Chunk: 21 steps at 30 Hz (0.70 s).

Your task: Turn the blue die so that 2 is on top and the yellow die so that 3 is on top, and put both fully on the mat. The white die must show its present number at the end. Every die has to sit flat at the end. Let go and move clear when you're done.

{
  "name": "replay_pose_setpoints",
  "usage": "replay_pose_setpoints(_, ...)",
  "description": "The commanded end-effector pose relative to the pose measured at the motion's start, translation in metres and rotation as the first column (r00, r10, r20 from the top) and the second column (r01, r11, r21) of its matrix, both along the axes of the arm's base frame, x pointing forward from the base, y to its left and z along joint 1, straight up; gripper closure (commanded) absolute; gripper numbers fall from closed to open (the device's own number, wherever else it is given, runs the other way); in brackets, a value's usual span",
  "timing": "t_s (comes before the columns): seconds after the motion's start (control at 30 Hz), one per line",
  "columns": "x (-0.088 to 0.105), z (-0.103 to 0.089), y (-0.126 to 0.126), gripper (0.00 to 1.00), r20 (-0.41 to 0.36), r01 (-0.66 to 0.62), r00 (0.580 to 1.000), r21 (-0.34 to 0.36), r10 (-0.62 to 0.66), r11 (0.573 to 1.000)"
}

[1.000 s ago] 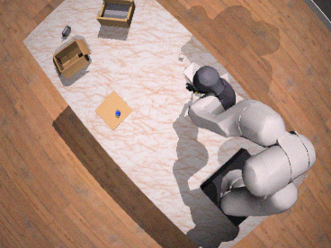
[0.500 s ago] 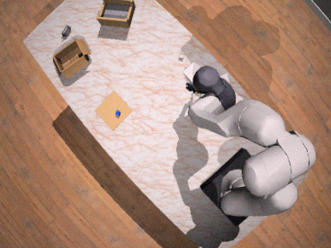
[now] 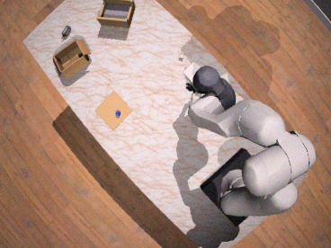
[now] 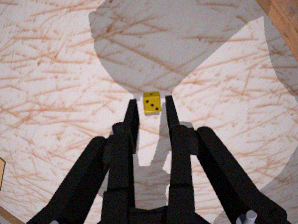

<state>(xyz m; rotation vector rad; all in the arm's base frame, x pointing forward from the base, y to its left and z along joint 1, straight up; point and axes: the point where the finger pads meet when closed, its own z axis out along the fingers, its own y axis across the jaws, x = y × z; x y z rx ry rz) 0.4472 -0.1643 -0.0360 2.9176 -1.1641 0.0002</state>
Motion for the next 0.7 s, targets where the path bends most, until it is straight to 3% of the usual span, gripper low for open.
replay_pose_setpoints(0.0, 0.0, 0.0, -0.001, 0.71, 0.002, 0.002, 1.0, -0.002, -0.002, 1.0)
replay_pose_setpoints(0.67, 0.0, -0.017, -0.001, 0.71, 0.002, 0.002, 1.0, -0.002, -0.002, 1.0)
